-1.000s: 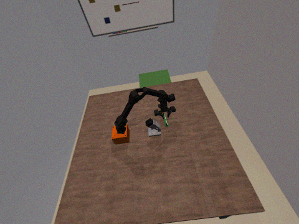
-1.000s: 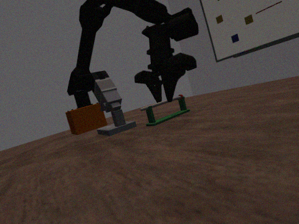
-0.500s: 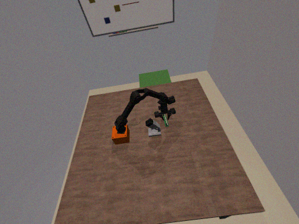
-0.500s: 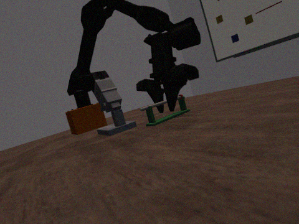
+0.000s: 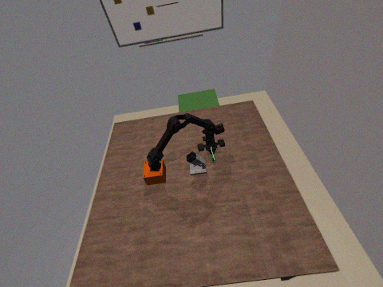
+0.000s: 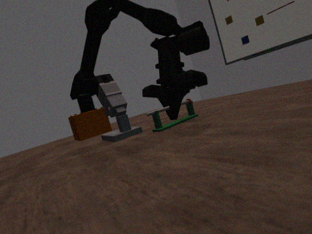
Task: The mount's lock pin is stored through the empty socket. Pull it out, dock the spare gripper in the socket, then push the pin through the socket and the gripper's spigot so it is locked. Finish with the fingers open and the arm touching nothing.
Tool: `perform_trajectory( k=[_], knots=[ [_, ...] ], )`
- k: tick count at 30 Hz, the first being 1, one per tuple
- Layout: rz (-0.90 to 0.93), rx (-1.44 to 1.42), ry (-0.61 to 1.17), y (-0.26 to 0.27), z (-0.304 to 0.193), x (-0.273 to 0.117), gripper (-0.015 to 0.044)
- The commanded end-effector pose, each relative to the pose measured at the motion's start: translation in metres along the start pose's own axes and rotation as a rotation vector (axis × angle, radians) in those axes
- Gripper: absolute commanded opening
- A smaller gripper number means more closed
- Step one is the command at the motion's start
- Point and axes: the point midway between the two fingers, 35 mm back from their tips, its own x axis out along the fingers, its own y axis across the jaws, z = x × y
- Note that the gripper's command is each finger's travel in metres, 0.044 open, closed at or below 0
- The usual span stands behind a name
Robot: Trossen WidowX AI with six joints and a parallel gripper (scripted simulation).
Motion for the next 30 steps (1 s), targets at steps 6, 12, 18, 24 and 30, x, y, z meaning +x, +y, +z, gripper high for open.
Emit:
perform_trajectory(
  k=[6,12,18,24,30],
  knots=[
    [-0.001,-0.003,0.006,0.0,-0.001,0.001,0.0],
    [-0.002,-0.003,0.006,-0.001,-0.004,-0.013,0.0],
    [-0.002,-0.003,0.005,-0.002,-0.01,-0.037,0.0],
    [-0.002,-0.003,0.005,-0.001,-0.017,-0.061,0.0],
    [0.006,-0.006,0.002,0.001,-0.016,-0.061,0.0006]
  ],
)
